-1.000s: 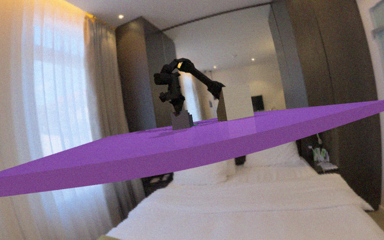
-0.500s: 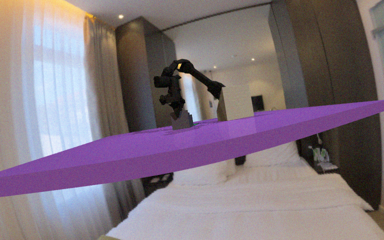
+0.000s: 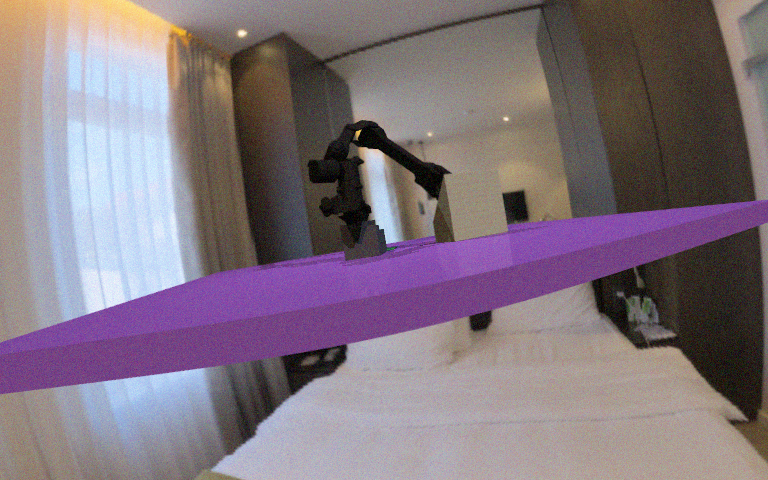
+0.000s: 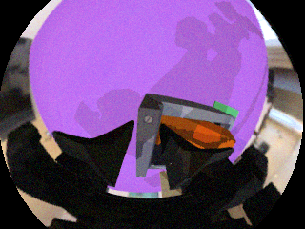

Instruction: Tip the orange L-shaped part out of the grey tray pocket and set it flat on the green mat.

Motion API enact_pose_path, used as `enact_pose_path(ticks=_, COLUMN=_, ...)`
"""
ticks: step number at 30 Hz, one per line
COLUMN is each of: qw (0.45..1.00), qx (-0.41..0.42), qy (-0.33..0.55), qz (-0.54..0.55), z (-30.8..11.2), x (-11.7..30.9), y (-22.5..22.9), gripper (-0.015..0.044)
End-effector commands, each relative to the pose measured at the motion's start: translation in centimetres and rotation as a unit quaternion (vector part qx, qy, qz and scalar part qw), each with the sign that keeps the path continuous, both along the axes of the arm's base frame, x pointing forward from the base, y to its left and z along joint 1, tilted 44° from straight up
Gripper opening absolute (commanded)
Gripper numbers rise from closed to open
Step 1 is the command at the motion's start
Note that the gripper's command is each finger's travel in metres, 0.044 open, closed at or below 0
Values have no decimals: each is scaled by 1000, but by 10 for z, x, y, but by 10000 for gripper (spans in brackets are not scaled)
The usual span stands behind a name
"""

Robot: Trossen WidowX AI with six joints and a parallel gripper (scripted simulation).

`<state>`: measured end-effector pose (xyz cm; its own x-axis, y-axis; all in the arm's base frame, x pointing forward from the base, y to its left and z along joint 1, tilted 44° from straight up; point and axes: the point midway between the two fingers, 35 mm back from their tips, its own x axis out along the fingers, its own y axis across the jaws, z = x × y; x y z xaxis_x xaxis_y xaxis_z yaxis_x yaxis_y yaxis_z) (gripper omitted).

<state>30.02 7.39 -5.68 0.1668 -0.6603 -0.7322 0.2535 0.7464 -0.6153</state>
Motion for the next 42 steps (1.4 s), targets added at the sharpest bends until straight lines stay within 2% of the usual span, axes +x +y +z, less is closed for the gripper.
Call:
enact_pose_path(ticks=1, qw=1000, qx=-4, qy=4, qz=-1, z=-3, x=-1, y=-4, gripper=180)
enact_pose_path(ticks=27, qw=1000, qx=-4, qy=4, qz=-1, z=2, x=-1, y=16, gripper=180)
enact_pose_path(ticks=31, qw=1000, qx=-2, qy=5, qz=0, z=25, x=-4, y=35, gripper=180)
enact_pose_path(ticks=35, qw=1000, qx=-2, qy=5, qz=0, z=74, x=-17, y=68, gripper=180)
enact_pose_path(ticks=42, qw=1000, qx=0, qy=1, qz=6, z=75, x=-16, y=70, gripper=180)
